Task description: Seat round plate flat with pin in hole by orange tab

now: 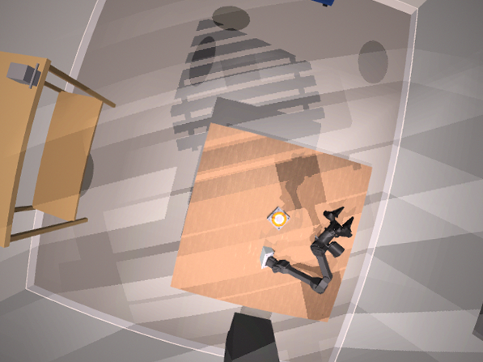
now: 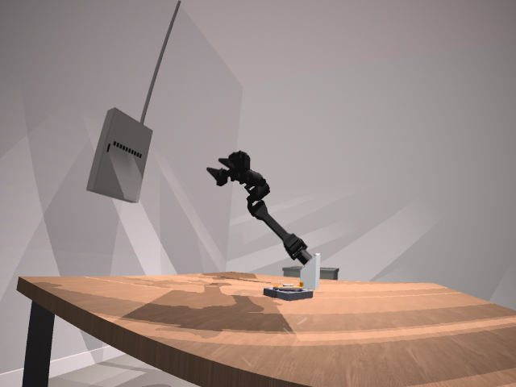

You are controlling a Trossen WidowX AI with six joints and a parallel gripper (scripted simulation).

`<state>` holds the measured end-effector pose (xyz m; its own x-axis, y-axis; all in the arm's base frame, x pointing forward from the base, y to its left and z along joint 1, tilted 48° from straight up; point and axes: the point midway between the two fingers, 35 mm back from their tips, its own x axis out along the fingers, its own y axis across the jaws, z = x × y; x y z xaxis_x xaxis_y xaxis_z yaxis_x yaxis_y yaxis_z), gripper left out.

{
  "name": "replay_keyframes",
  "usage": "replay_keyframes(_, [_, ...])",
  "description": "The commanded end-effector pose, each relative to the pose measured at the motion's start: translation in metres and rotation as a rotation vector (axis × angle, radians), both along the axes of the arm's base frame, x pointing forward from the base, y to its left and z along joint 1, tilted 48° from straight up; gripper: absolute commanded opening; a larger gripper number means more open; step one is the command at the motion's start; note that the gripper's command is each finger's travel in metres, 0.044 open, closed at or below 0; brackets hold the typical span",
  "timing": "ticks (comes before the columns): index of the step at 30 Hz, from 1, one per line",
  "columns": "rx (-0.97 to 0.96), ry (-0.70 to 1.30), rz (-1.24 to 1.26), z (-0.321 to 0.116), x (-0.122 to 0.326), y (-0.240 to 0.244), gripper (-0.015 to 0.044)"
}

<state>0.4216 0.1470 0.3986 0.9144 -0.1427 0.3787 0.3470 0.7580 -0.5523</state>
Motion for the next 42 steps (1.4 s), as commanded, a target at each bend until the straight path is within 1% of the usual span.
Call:
replay_keyframes(1, [0.001, 0.015, 0.005, -0.004, 0.002, 0.002, 0.0374])
replay_keyframes(2, [0.006, 0.061, 0.018, -0.018, 0.008, 0.006, 0.0347])
replay_keyframes(4, [0.027, 0.234, 0.054, -0.069, 0.025, 0.02, 0.0295])
replay_keyframes(8, [0.059, 0.463, 0.064, -0.14, 0.034, 0.032, 0.019])
replay_keyframes(9, [0.062, 0.478, 0.063, -0.145, 0.035, 0.033, 0.0164])
replay_keyframes(10, [0.07, 0.524, 0.059, -0.159, 0.035, 0.034, 0.0137])
replay_keyframes(12, [0.101, 0.689, 0.029, -0.211, 0.03, 0.035, 0.0085])
replay_keyframes(15, [0.131, 0.857, -0.032, -0.263, 0.018, 0.031, 0.0006])
replay_keyframes(16, [0.139, 0.906, -0.056, -0.278, 0.012, 0.028, 0.0])
replay_keyframes(18, [0.147, 0.958, -0.085, -0.294, 0.006, 0.025, 0.0])
replay_keyframes(20, [0.163, 1.094, -0.182, -0.333, -0.016, 0.014, 0.0])
replay_keyframes(22, [0.169, 1.179, -0.263, -0.356, -0.034, 0.004, 0.0])
replay_keyframes(24, [0.169, 1.256, -0.355, -0.376, -0.054, -0.008, 0.0])
replay_keyframes(26, [0.166, 1.291, -0.405, -0.385, -0.064, -0.014, 0.0])
replay_keyframes(28, [0.149, 1.373, -0.554, -0.403, -0.095, -0.033, 0.0])
replay_keyframes(32, [0.088, 1.45, -0.809, -0.413, -0.141, -0.063, 0.0])
replay_keyframes(34, [0.073, 1.457, -0.853, -0.412, -0.151, -0.068, 0.0])
replay_keyframes(42, [0.069, 1.458, -0.865, -0.412, -0.156, -0.071, 0.0])
